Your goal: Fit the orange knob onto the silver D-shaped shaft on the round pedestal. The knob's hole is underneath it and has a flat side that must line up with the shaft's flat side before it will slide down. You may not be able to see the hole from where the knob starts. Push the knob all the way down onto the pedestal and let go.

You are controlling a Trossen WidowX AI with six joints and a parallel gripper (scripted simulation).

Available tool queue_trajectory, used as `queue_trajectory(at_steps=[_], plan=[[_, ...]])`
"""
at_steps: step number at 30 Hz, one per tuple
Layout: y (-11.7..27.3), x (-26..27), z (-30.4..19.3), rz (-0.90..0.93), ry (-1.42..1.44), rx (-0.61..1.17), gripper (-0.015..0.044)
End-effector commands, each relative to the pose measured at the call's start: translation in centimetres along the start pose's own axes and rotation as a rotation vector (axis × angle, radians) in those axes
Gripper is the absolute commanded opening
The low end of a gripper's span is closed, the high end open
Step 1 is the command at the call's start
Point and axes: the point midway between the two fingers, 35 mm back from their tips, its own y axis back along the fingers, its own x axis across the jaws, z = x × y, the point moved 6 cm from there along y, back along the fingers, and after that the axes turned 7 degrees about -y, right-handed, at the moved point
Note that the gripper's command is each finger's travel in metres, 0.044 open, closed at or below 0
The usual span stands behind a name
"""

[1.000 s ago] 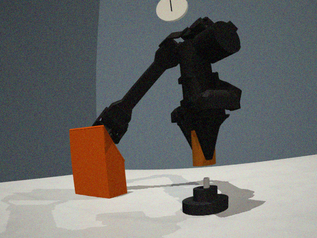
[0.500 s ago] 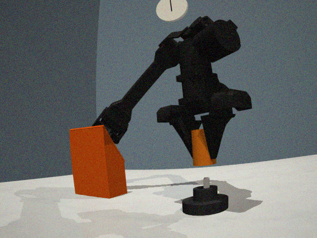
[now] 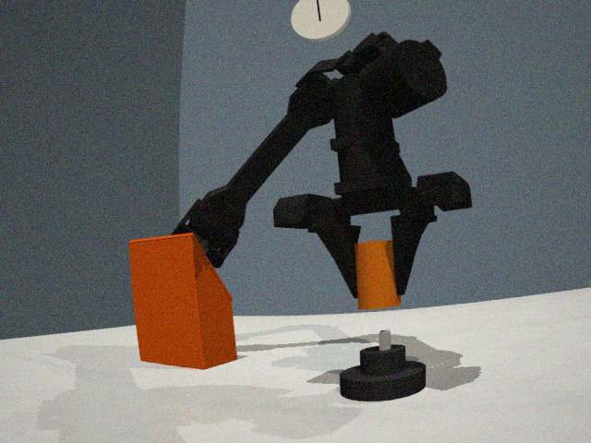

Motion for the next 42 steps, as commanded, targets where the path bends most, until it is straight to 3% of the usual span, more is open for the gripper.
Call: queue_trajectory(at_steps=[1, 19, 32, 42], plan=[[0.1, 0.0, 0.2, -0.004, 0.107, 0.004, 0.0000], [0.1, -0.3, -0.1, -0.003, 0.562, 0.005, 0.0000], [-2.5, -0.3, -0.2, -0.003, 0.566, 0.003, 0.0000], [-2.1, -0.4, -0.2, -0.003, 0.570, 0.004, 0.0000]])
